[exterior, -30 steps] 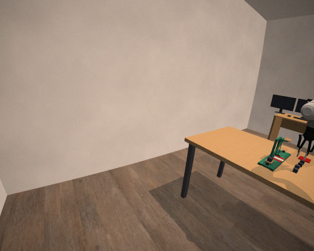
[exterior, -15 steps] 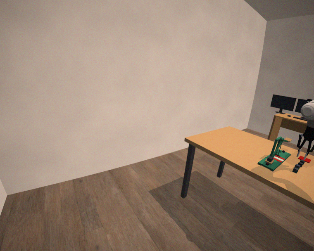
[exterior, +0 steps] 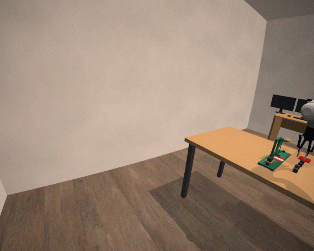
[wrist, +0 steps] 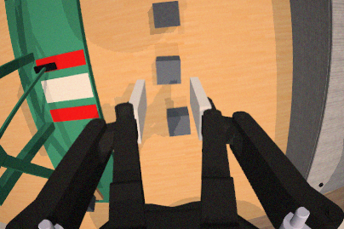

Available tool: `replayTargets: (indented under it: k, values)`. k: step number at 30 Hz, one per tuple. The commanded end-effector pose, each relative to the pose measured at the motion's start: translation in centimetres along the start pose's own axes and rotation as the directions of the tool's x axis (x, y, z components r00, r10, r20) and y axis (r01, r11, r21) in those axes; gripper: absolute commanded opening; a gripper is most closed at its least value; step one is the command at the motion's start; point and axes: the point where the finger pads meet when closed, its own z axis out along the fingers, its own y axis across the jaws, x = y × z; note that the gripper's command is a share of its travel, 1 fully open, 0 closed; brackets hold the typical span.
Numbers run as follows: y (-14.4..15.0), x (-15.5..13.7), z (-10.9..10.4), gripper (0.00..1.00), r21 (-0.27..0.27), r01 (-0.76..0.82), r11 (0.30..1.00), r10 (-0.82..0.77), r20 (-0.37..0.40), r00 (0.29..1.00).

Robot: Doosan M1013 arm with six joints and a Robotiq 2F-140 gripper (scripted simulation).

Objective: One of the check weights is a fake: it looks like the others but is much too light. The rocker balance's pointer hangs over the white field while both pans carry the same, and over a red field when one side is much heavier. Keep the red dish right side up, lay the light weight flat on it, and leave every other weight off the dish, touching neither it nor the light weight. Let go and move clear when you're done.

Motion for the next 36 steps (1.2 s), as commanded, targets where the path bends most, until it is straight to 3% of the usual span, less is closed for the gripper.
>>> replayTargets:
  k: [1,36]
  values:
    - [0.2,0.0,0.5,0.35,-0.002,-0.003,1.000,0.003,0.003,1.000]
    - [0.2,0.0,4.6,0.35,-0.002,-0.003,1.000,0.003,0.003,1.000]
